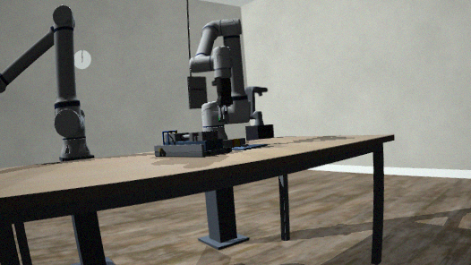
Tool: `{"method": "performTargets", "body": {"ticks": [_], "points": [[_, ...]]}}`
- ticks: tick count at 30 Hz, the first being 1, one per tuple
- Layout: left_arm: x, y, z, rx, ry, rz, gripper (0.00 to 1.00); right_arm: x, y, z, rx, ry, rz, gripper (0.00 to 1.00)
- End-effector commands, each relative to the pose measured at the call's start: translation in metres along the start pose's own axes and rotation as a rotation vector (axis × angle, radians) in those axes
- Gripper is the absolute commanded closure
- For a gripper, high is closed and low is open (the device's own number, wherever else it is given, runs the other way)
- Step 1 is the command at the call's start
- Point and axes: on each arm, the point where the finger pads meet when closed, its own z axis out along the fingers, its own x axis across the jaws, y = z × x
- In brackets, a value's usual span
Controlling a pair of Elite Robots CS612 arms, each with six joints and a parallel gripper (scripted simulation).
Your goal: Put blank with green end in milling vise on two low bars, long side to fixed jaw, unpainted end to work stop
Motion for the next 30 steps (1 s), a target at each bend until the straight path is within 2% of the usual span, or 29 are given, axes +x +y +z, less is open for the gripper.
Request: {"method": "performTargets", "body": {"ticks": [1, 30], "points": [[-0.0004, 0.0005, -0.0009, -0.002, -0.001, -0.040, 1.00, -0.0002, 0.0008, -0.0010, -0.002, 0.000, 0.000, 0.00], [-0.0004, 0.0005, -0.0009, -0.001, -0.001, -0.407, 1.00, -0.0002, 0.0008, -0.0010, -0.002, 0.000, 0.000, 0.00]]}}
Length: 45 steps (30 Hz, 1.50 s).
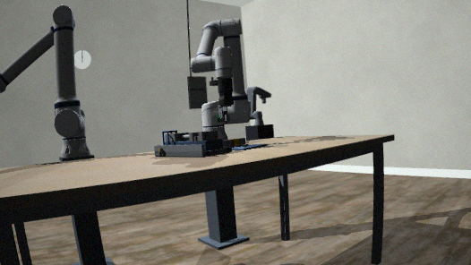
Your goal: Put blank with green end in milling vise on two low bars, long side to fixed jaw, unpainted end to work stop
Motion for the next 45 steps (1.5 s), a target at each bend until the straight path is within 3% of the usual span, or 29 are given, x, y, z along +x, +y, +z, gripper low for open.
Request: {"method": "performTargets", "body": {"ticks": [1, 45], "points": [[-0.0006, 0.0003, -0.0009, -0.001, -0.001, -0.061, 1.00, -0.0002, 0.0008, -0.0010, -0.002, 0.000, 0.000, 0.00], [-0.0006, 0.0003, -0.0009, -0.001, -0.001, -0.578, 1.00, -0.0002, 0.0008, -0.0010, -0.002, 0.000, 0.000, 0.00]]}}
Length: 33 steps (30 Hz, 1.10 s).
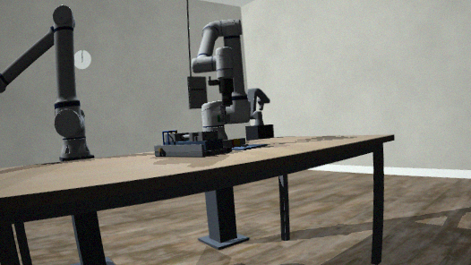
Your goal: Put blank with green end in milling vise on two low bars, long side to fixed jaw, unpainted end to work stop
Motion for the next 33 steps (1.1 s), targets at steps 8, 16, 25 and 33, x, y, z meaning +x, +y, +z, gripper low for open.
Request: {"method": "performTargets", "body": {"ticks": [8, 16, 25, 33], "points": [[-0.0007, 0.0000, -0.0009, 0.000, -0.002, -0.154, 1.00, -0.0002, 0.0008, -0.0010, -0.002, 0.000, 0.000, 0.00], [-0.0007, 0.0000, -0.0009, 0.000, -0.002, -0.236, 1.00, -0.0002, 0.0008, -0.0010, -0.002, 0.000, 0.000, 0.00], [-0.0007, 0.0000, -0.0009, 0.000, -0.002, -0.358, 1.00, -0.0002, 0.0008, -0.0010, -0.002, 0.000, 0.000, 0.00], [-0.0007, 0.0000, -0.0009, 0.001, -0.002, -0.440, 1.00, -0.0002, 0.0008, -0.0010, -0.002, 0.000, 0.000, 0.00]]}}
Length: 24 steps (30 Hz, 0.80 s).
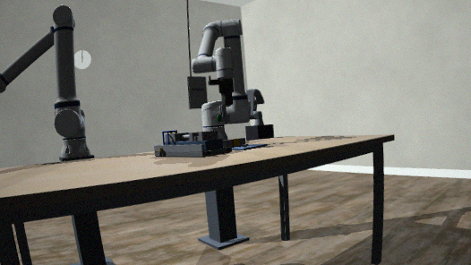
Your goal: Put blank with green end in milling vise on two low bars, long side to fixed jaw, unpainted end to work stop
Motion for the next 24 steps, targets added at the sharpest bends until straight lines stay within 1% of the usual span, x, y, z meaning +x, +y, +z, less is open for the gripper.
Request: {"method": "performTargets", "body": {"ticks": [1, 9, 11, 24], "points": [[-0.0006, -0.0002, -0.0009, 0.000, -0.002, -0.058, 1.00, -0.0002, 0.0008, -0.0010, -0.002, 0.000, 0.000, 0.00], [-0.0006, -0.0002, -0.0009, 0.000, -0.002, -0.167, 1.00, -0.0002, 0.0008, -0.0010, -0.002, 0.000, 0.000, 0.00], [-0.0006, -0.0002, -0.0009, 0.000, -0.002, -0.167, 1.00, -0.0002, 0.0008, -0.0010, -0.002, 0.000, 0.000, 0.00], [-0.0006, -0.0002, -0.0009, 0.000, -0.002, -0.343, 1.00, -0.0002, 0.0008, -0.0010, -0.002, 0.000, 0.000, 0.00]]}}
